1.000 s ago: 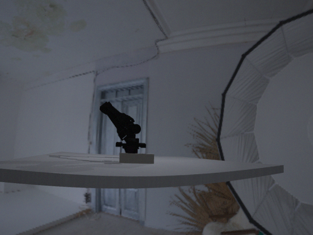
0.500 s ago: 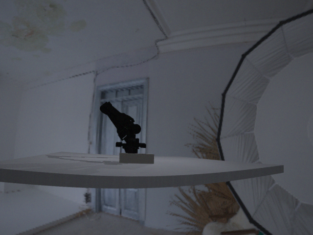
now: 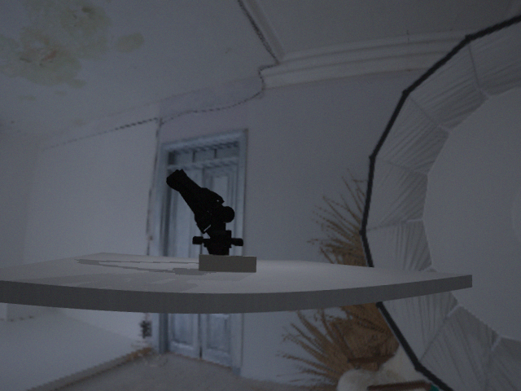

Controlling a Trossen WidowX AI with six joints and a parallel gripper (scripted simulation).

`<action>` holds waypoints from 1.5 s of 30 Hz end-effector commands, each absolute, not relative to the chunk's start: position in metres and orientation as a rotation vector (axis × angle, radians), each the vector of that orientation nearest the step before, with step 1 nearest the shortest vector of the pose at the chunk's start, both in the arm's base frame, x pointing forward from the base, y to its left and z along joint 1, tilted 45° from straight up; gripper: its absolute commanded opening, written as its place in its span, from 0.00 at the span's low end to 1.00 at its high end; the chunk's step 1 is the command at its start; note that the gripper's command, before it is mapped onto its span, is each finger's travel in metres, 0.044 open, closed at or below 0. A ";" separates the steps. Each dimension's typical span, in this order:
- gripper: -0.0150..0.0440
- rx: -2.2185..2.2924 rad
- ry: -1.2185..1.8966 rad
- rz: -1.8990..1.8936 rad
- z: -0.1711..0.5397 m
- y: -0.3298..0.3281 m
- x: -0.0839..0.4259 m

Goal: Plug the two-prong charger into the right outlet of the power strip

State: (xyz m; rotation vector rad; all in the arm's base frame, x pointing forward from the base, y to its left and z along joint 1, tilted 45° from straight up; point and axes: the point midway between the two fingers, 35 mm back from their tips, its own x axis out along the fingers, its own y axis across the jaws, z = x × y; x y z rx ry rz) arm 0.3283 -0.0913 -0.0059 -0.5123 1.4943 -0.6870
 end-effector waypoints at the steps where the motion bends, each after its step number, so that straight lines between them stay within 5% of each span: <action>1: 0.25 -0.518 1.497 -0.687 -0.006 -0.092 0.329; 45: 0.25 -0.518 1.496 -0.687 -0.004 -0.093 0.342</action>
